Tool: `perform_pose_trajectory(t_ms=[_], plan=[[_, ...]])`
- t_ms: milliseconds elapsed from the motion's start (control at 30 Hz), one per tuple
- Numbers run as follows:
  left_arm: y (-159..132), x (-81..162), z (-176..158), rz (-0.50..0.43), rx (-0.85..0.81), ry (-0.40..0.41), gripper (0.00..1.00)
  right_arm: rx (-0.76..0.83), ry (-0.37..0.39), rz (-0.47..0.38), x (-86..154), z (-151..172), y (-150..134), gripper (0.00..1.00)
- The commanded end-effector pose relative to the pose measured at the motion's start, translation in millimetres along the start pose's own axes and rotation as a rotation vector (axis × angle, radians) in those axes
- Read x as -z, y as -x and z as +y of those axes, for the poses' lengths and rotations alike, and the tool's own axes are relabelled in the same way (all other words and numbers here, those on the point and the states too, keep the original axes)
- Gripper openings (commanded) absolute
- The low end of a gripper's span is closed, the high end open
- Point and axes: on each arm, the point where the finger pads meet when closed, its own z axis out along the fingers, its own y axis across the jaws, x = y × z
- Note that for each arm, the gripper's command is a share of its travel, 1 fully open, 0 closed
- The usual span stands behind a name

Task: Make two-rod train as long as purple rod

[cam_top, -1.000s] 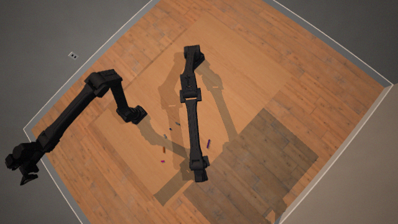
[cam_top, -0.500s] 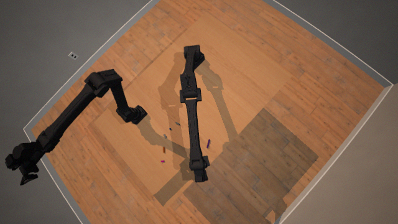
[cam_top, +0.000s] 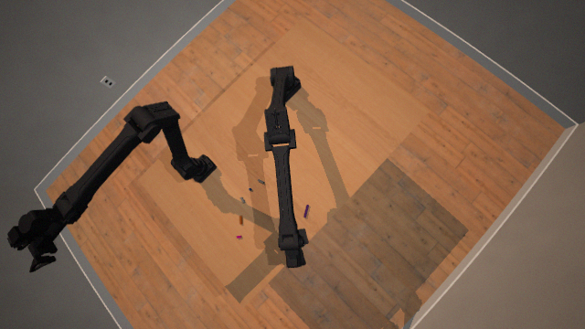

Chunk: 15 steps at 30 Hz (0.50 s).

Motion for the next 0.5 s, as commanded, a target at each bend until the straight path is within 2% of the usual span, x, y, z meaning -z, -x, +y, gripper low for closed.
perform_pose_trajectory(t_ms=[0, 467], plan=[[18.1, 34.0, -8.2, -0.063, 0.008, -0.012, 0.15, -0.009, -0.014, -0.045, 8.6, -7.0, 18.8, 1.00], [17.4, 29.0, -8.3, -0.056, 0.008, -0.011, 0.15, -0.009, -0.014, -0.045, 8.6, -7.0, 18.8, 1.00]])
